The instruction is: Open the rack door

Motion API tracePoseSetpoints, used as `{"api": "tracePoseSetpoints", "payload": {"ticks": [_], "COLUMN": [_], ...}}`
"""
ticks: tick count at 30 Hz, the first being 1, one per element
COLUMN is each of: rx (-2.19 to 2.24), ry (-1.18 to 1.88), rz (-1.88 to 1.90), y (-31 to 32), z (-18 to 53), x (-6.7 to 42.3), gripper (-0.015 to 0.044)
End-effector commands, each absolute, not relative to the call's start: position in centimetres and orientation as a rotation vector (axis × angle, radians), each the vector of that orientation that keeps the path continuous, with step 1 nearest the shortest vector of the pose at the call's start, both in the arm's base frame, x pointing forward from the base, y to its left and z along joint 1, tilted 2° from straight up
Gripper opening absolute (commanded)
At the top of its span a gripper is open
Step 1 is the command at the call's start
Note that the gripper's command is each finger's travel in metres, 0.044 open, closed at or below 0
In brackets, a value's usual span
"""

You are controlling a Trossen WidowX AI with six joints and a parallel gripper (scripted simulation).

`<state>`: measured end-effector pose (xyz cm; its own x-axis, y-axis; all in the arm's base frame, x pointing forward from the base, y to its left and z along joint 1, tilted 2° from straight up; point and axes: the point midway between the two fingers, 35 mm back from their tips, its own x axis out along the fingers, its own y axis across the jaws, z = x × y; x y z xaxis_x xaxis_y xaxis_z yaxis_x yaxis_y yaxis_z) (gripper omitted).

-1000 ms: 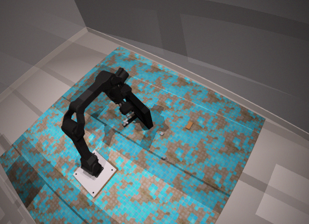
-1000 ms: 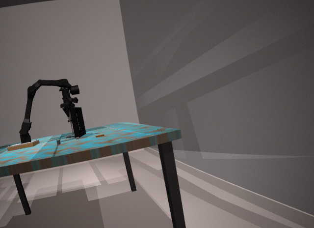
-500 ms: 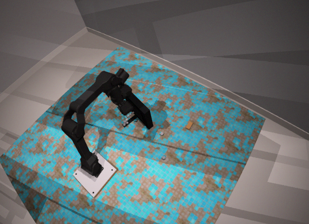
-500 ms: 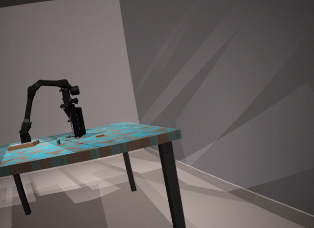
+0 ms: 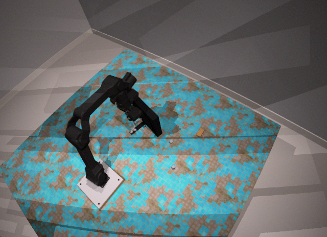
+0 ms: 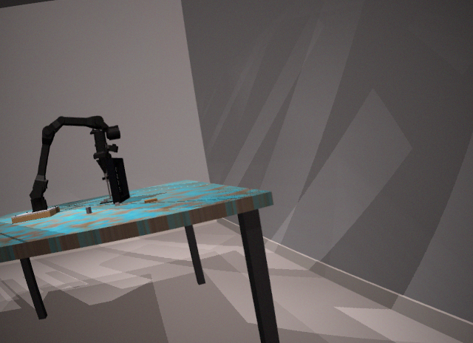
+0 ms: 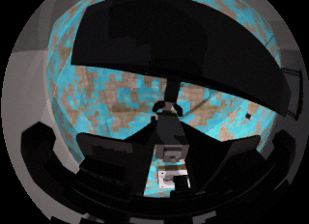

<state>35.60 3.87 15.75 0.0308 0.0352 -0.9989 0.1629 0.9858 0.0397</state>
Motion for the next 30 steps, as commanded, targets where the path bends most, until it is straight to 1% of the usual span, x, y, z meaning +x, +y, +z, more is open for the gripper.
{"api": "tracePoseSetpoints", "payload": {"ticks": [1, 16, 30], "rx": [0.046, -0.539, -1.072], "ry": [1.542, 1.457, 1.235], "rz": [0.012, 0.577, 1.088], "y": [3.88, 3.88, 3.88], "z": [15.65, 15.65, 15.65], "x": [35.57, 35.57, 35.57], "gripper": [0.0019, 0.0019, 0.0019]}}
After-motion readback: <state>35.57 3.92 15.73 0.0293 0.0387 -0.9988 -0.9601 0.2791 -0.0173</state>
